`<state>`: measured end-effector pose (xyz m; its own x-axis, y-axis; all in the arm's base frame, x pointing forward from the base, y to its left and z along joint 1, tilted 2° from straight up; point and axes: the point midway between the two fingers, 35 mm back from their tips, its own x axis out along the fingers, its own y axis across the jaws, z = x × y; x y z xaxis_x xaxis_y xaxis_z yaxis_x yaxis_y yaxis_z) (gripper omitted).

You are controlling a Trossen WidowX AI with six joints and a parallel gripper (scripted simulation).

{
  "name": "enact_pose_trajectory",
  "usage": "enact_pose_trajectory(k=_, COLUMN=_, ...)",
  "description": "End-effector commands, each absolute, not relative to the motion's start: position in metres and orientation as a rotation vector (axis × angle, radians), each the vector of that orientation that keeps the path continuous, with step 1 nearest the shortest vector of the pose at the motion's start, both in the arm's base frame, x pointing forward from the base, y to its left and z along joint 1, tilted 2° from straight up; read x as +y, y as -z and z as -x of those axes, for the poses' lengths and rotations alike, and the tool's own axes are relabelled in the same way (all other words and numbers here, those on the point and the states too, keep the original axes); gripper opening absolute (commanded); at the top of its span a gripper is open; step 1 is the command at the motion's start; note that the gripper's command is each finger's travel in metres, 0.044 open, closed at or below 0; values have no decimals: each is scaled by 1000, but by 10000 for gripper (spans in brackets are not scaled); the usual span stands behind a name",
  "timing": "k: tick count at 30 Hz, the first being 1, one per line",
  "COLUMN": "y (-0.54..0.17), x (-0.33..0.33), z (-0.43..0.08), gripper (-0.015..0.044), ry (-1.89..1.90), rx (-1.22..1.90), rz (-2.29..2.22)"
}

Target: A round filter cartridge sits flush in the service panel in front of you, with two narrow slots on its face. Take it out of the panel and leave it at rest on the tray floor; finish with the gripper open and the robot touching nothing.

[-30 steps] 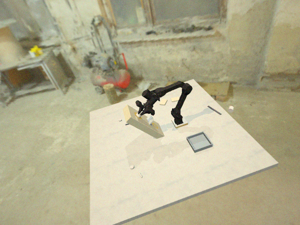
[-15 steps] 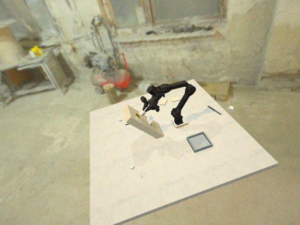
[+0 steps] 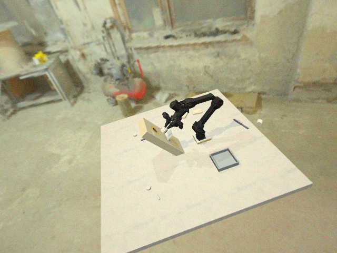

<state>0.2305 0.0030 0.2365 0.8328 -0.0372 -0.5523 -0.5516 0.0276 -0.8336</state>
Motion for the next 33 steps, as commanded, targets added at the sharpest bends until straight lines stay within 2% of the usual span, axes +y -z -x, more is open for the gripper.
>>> enact_pose_trajectory(k=1, y=-226, x=2, z=-225, gripper=0, ry=-409, rx=485, rz=1502)
enact_pose_trajectory(k=4, y=-218, x=2, z=-222, gripper=0, ry=-409, rx=485, rz=1502)
enact_pose_trajectory(k=8, y=-224, x=3, z=-225, gripper=105, ry=-424, rx=493, rz=1506)
enact_pose_trajectory(k=23, y=-220, x=2, z=-223, gripper=108, ry=-411, rx=486, rz=1503)
enact_pose_trajectory(k=30, y=-282, x=4, z=-253, gripper=108, ry=-407, rx=483, rz=1503)
enact_pose_trajectory(k=33, y=-288, x=4, z=-257, gripper=108, ry=-406, rx=482, rz=1503)
